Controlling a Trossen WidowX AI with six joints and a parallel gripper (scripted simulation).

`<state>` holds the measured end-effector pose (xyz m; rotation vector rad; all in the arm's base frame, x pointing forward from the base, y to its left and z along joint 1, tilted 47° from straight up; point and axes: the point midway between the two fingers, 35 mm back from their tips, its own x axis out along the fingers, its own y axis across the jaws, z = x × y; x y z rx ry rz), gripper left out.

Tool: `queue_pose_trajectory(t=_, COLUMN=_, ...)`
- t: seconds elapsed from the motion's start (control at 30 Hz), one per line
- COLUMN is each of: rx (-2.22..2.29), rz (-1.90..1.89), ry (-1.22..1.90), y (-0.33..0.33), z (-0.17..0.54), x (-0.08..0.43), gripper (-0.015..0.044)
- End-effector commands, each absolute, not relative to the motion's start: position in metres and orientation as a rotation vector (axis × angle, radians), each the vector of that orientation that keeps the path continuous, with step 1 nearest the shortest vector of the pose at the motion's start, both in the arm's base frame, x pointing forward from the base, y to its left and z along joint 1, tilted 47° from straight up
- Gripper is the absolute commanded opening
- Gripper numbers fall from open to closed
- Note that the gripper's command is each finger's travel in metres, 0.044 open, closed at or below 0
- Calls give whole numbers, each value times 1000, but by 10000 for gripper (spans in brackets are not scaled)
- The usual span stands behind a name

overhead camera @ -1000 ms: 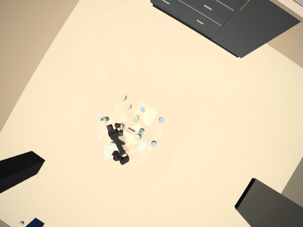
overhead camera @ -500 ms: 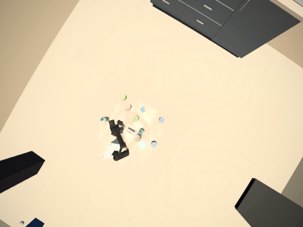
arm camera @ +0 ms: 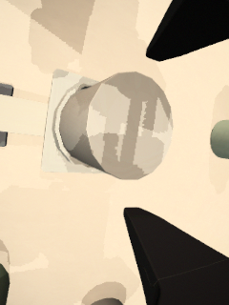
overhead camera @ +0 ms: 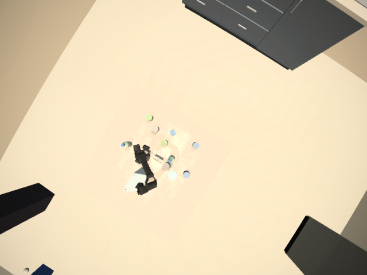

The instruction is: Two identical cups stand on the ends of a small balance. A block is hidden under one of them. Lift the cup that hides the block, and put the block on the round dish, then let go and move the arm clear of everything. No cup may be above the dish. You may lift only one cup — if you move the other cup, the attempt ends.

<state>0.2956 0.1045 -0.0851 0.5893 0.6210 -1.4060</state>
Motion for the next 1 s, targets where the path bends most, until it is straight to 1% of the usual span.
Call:
queue_pose_trajectory(t=0.0, rx=571, rz=-1412, ry=621, y=96, z=-91, x=293, gripper=440)
queue_pose_trajectory(t=0.97, rx=569, rz=-1413, ry=618, y=62, z=-122, x=295, gripper=440)
